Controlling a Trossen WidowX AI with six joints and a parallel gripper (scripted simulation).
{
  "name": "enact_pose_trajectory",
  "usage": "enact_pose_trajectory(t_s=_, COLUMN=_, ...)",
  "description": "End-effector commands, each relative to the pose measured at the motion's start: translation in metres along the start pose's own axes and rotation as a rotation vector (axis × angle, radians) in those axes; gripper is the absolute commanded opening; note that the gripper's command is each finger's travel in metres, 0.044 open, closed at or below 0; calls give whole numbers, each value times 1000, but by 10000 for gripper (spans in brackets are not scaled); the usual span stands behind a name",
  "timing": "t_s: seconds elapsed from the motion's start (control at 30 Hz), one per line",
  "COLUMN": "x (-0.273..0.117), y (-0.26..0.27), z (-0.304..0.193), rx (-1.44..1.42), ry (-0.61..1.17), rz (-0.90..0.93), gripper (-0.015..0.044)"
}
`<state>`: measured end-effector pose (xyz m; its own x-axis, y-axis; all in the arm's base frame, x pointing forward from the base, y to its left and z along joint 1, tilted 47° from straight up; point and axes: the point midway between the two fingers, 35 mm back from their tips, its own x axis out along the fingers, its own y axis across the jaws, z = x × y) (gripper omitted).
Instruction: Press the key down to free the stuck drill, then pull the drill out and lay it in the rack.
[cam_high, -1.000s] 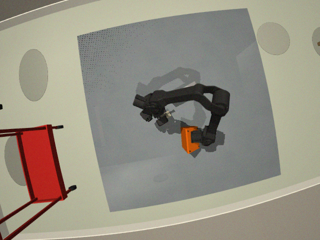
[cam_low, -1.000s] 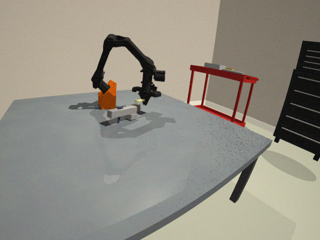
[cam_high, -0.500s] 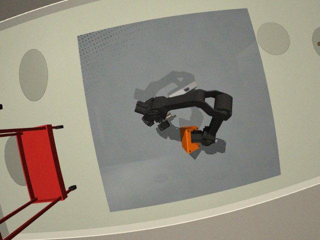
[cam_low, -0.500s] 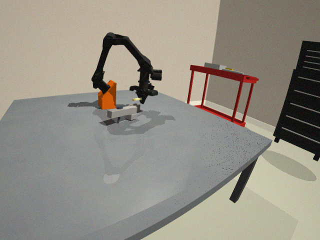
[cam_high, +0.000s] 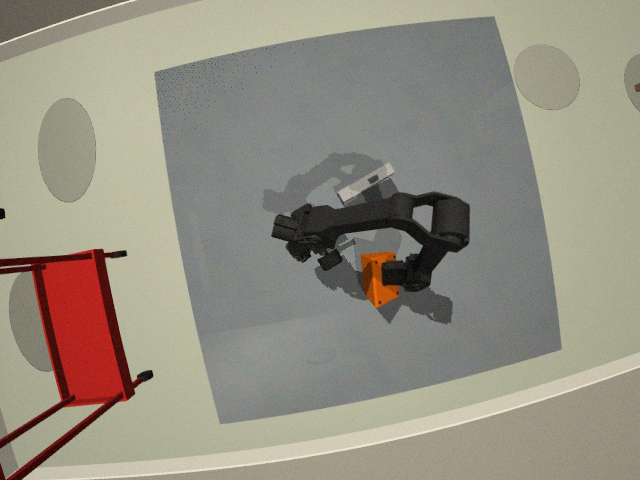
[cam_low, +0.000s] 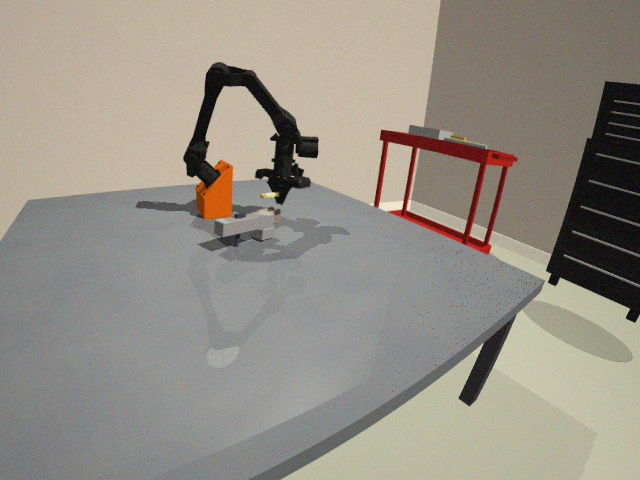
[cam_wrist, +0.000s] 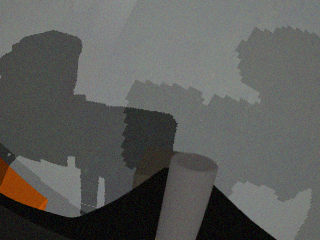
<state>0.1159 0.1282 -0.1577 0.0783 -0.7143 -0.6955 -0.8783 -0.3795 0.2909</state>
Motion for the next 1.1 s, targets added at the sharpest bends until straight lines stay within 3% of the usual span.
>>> enact_pose_trajectory(t_s=0.0, x=-3, y=6, z=3, rx=3, ry=-4, rz=-2, gripper=0)
enact_pose_trajectory(t_s=1.07, x=44, y=6, z=3, rx=3, ry=-3, rz=-2, gripper=0)
